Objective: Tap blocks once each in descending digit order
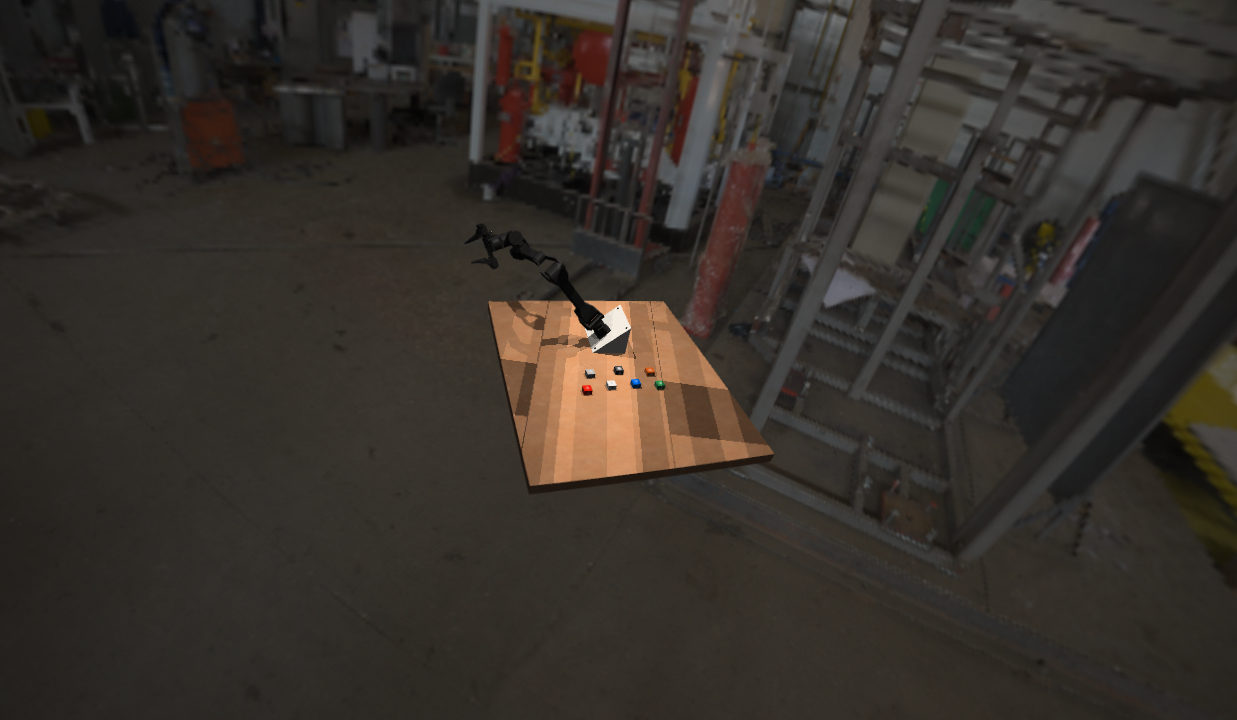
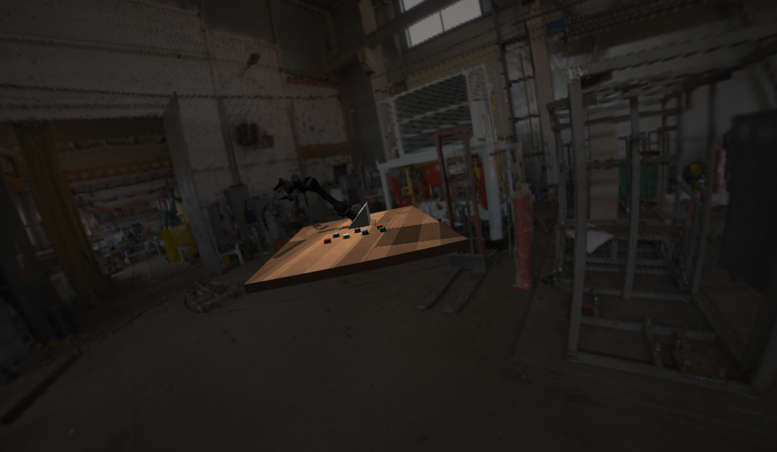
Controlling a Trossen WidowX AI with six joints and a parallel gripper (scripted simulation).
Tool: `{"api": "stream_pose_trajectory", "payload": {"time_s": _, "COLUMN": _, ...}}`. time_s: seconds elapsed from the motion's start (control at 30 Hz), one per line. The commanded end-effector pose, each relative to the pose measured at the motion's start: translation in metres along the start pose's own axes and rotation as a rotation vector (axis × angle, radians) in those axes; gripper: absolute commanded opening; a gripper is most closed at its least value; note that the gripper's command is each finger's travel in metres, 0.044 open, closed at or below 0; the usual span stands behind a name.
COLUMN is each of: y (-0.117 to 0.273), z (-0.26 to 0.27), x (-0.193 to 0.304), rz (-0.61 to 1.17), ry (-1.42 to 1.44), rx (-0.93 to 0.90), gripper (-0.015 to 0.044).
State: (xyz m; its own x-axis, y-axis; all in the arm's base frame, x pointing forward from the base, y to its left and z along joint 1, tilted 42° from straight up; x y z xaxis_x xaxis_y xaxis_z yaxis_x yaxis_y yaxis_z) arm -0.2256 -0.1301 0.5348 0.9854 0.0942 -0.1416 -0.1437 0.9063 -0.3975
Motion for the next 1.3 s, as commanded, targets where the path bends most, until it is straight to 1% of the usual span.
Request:
{"api": "stream_pose_trajectory", "payload": {"time_s": 0.0, "y": -0.001, "z": 0.000, "x": 0.000, "rz": 0.002, "ry": -0.001, "rx": -0.002, "gripper": 0.0400}}
{"api": "stream_pose_trajectory", "payload": {"time_s": 0.13, "y": -0.022, "z": -0.007, "x": 0.004, "rz": 0.035, "ry": -0.026, "rx": -0.056, "gripper": 0.0400}}
{"api": "stream_pose_trajectory", "payload": {"time_s": 0.3, "y": -0.074, "z": -0.027, "x": 0.020, "rz": 0.083, "ry": -0.096, "rx": -0.153, "gripper": 0.0400}}
{"api": "stream_pose_trajectory", "payload": {"time_s": 0.43, "y": -0.116, "z": -0.052, "x": 0.041, "rz": 0.103, "ry": -0.180, "rx": -0.169, "gripper": 0.0400}}
{"api": "stream_pose_trajectory", "payload": {"time_s": 0.6, "y": -0.165, "z": -0.087, "x": 0.085, "rz": 0.124, "ry": -0.265, "rx": -0.121, "gripper": 0.0400}}
{"api": "stream_pose_trajectory", "payload": {"time_s": 0.8, "y": -0.208, "z": -0.130, "x": 0.163, "rz": 0.177, "ry": -0.306, "rx": 0.025, "gripper": 0.0400}}
{"api": "stream_pose_trajectory", "payload": {"time_s": 0.93, "y": -0.222, "z": -0.156, "x": 0.228, "rz": 0.246, "ry": -0.281, "rx": 0.157, "gripper": 0.0400}}
{"api": "stream_pose_trajectory", "payload": {"time_s": 1.03, "y": -0.222, "z": -0.172, "x": 0.280, "rz": 0.319, "ry": -0.232, "rx": 0.264, "gripper": 0.0400}}
{"api": "stream_pose_trajectory", "payload": {"time_s": 1.13, "y": -0.213, "z": -0.186, "x": 0.334, "rz": 0.414, "ry": -0.155, "rx": 0.370, "gripper": 0.0400}}
{"api": "stream_pose_trajectory", "payload": {"time_s": 1.27, "y": -0.186, "z": -0.199, "x": 0.403, "rz": 0.567, "ry": -0.010, "rx": 0.494, "gripper": 0.0400}}
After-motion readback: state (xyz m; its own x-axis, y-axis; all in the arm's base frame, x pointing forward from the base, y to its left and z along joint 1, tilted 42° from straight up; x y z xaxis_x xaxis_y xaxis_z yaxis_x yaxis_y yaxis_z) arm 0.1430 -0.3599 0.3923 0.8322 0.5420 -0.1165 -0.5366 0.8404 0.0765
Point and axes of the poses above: the point midway between the two fingers, 35 mm back from their tips, its own y axis back along the fingers, its own z axis across the jaws, x = y × z, the point moved 7 cm from there along y, back along the fingers, and after that the axes turned 11 degrees about y, right-handed, at the moved point
